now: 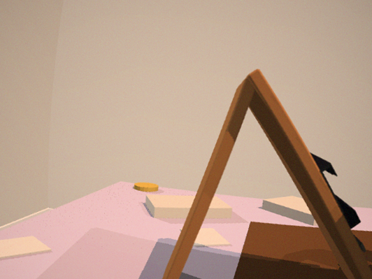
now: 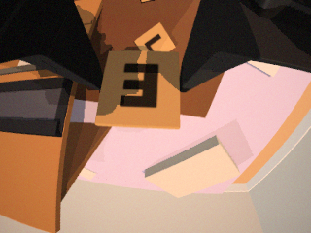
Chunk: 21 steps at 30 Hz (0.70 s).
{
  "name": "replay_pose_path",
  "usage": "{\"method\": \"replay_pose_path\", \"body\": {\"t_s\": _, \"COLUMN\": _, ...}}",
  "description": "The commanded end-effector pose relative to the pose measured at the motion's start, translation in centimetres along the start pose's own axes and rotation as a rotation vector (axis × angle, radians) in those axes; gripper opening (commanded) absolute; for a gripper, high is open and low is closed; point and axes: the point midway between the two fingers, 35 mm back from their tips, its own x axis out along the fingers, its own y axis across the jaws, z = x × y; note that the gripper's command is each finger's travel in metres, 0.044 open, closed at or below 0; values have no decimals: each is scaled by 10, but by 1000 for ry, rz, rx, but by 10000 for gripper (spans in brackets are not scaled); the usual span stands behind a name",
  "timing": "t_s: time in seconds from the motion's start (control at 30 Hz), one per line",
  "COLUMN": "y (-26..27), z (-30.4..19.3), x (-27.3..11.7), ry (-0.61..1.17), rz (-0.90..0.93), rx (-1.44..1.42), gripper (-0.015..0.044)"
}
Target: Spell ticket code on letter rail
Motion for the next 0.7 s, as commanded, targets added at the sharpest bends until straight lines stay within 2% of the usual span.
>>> {"method": "replay_pose_path", "body": {"t_s": 0.0, "y": 2, "z": -2, "x": 7, "ry": -2, "rz": -2, "rx": -14, "gripper": 0}}
{"method": "replay_pose_path", "body": {"t_s": 0.27, "y": 1, "z": -1, "x": 48, "ry": -6, "rz": -2, "rx": -14, "gripper": 0}}
{"method": "replay_pose_path", "body": {"t_s": 0.67, "y": 0, "z": -1, "x": 48, "ry": -6, "rz": -2, "rx": -14, "gripper": 0}}
